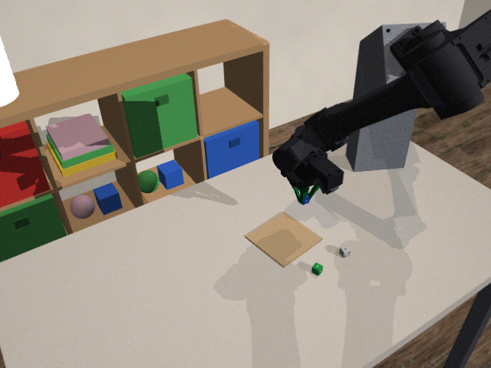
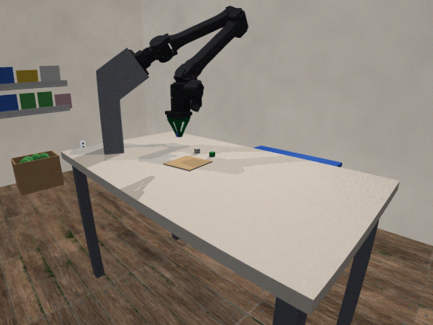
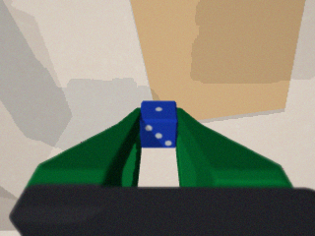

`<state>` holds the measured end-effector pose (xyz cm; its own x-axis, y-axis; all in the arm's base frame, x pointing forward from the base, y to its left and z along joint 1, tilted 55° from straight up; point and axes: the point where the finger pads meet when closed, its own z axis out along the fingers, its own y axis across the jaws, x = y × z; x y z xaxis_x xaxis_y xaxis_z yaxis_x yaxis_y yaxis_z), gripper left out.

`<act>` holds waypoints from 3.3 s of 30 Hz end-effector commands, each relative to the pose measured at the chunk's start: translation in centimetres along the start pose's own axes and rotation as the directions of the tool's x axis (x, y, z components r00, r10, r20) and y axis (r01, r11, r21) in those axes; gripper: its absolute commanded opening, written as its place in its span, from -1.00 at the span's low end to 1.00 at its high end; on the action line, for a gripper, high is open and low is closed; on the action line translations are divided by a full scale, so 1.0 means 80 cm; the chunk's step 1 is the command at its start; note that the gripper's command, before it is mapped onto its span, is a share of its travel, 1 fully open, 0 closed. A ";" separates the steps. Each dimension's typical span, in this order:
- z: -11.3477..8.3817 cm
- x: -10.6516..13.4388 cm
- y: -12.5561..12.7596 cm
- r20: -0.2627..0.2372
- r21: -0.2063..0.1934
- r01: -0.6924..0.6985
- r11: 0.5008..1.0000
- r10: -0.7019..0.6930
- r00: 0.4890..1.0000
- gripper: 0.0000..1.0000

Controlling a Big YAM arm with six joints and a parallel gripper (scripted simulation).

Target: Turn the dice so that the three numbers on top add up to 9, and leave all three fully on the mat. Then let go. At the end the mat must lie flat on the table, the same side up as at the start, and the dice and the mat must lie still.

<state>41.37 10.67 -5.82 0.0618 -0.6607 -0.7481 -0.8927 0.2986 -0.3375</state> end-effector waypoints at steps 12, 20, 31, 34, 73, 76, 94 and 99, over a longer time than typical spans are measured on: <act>-0.017 0.003 -0.012 -0.003 0.034 0.002 0.999 -0.002 1.000 -0.70; 0.012 0.000 -0.003 0.003 0.007 0.001 1.000 -0.001 1.000 -0.70; 0.057 0.000 -0.003 0.003 0.006 0.000 1.000 0.000 1.000 -0.70; 0.076 0.000 -0.003 0.003 0.006 0.000 1.000 0.000 1.000 -0.70; 0.107 0.002 -0.011 -0.002 0.023 -0.006 1.000 0.006 1.000 -0.70; 0.107 0.002 -0.011 -0.002 0.023 -0.006 1.000 0.006 1.000 -0.70; 0.106 0.002 -0.018 -0.003 0.027 -0.003 1.000 0.003 1.000 -0.70; 0.104 0.004 -0.016 -0.006 0.026 -0.004 1.000 0.004 1.000 -0.70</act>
<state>45.91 16.80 -11.05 0.0631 -0.6618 -0.7470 -0.8896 0.3020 -0.3427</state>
